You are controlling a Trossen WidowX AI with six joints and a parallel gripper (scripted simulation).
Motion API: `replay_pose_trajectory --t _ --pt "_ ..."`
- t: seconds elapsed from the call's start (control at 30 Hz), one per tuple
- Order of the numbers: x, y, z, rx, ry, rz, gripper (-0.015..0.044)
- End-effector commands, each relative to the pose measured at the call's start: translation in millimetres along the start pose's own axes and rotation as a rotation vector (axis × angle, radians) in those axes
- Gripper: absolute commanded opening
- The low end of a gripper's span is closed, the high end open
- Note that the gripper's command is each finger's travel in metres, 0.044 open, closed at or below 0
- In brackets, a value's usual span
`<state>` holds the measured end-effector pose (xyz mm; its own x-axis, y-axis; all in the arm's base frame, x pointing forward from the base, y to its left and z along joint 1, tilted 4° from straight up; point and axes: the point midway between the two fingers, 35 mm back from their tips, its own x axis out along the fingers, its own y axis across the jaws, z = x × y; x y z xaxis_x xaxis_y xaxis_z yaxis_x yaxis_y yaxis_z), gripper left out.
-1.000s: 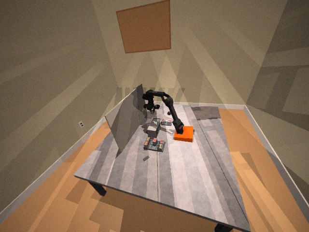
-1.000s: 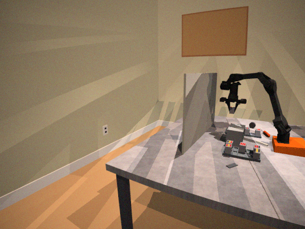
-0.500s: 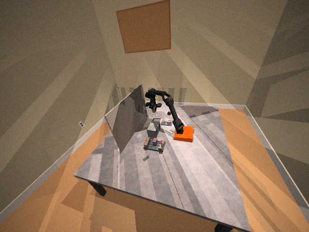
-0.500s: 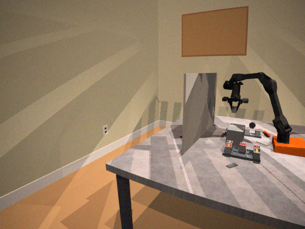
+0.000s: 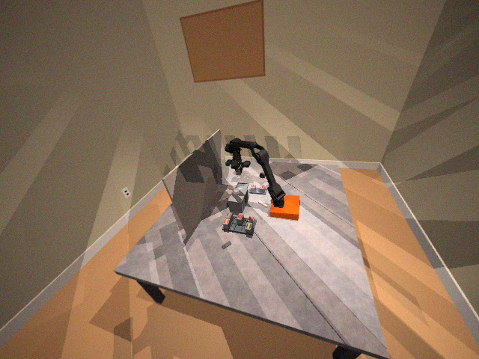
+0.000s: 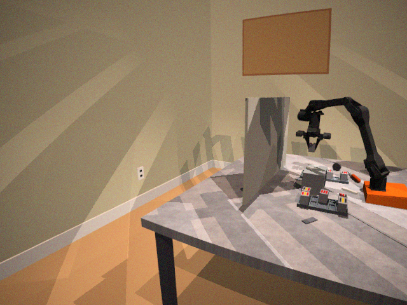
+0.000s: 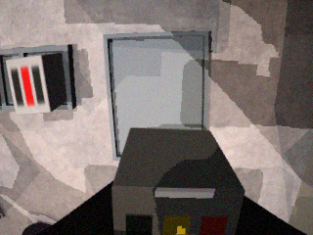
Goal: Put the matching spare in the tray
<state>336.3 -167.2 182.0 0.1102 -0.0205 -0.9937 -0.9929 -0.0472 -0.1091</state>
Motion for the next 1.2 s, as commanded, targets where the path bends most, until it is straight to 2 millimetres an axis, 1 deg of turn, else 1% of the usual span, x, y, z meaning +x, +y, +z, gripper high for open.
replay_pose_trajectory --t 0.0,1.17 --pt "5 0 1 -0.003 -0.006 0.005 0.0" --pt "33 -3 -1 -0.003 -0.006 0.004 0.0"
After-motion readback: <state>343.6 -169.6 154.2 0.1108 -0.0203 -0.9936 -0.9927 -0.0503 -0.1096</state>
